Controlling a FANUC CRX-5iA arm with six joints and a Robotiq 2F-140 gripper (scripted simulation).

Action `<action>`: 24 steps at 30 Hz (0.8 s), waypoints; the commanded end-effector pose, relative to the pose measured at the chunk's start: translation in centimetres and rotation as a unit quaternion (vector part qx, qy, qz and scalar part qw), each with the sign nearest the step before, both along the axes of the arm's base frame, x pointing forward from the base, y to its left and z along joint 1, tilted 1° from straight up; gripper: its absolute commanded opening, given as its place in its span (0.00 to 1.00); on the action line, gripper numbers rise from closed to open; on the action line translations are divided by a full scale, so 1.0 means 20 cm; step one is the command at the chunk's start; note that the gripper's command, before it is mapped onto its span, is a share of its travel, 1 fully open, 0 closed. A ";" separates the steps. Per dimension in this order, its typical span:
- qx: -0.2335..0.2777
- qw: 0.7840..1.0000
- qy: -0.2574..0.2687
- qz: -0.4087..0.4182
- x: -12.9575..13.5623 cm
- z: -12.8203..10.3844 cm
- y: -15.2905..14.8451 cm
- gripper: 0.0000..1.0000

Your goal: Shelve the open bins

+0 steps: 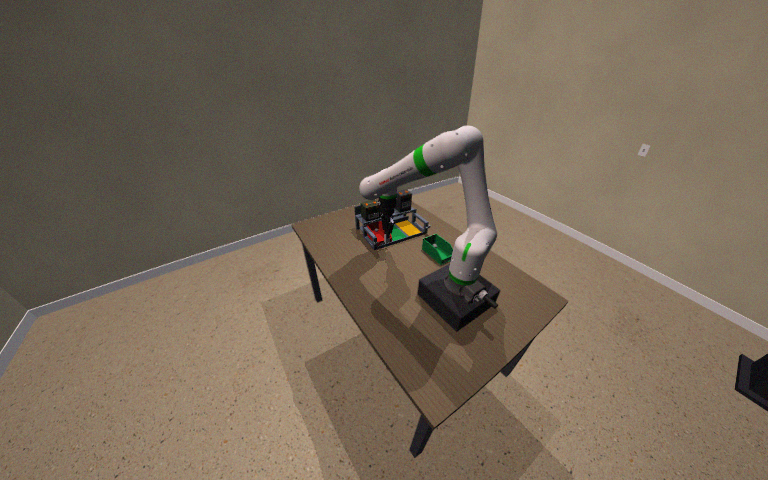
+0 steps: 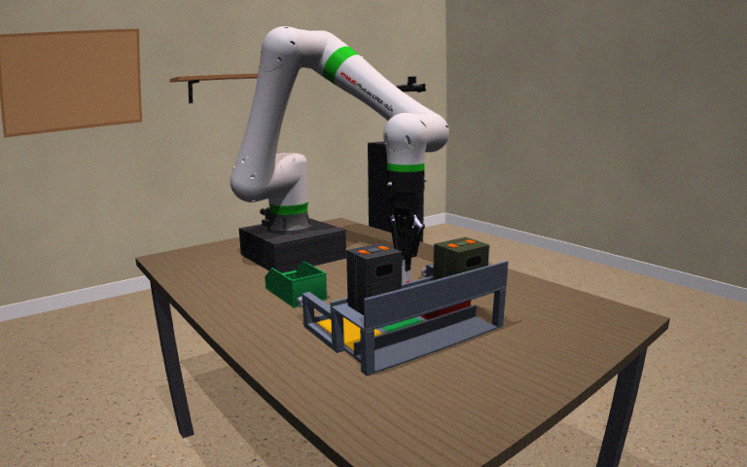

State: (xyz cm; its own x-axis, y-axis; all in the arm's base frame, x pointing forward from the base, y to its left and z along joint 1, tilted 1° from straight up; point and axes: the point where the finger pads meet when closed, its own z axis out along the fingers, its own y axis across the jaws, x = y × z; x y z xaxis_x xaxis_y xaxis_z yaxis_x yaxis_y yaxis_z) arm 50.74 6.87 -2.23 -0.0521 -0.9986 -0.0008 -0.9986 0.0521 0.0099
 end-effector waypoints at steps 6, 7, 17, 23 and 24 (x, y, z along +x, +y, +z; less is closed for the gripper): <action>0.000 1.000 0.000 0.000 0.00 0.01 0.00 0.00; 0.000 1.000 0.000 0.000 0.00 0.02 0.00 0.00; 0.000 1.000 0.000 0.000 0.00 0.13 0.00 0.00; 0.000 1.000 0.000 0.000 0.00 0.23 0.00 0.00; 0.000 1.000 0.000 0.000 0.00 0.25 0.00 0.00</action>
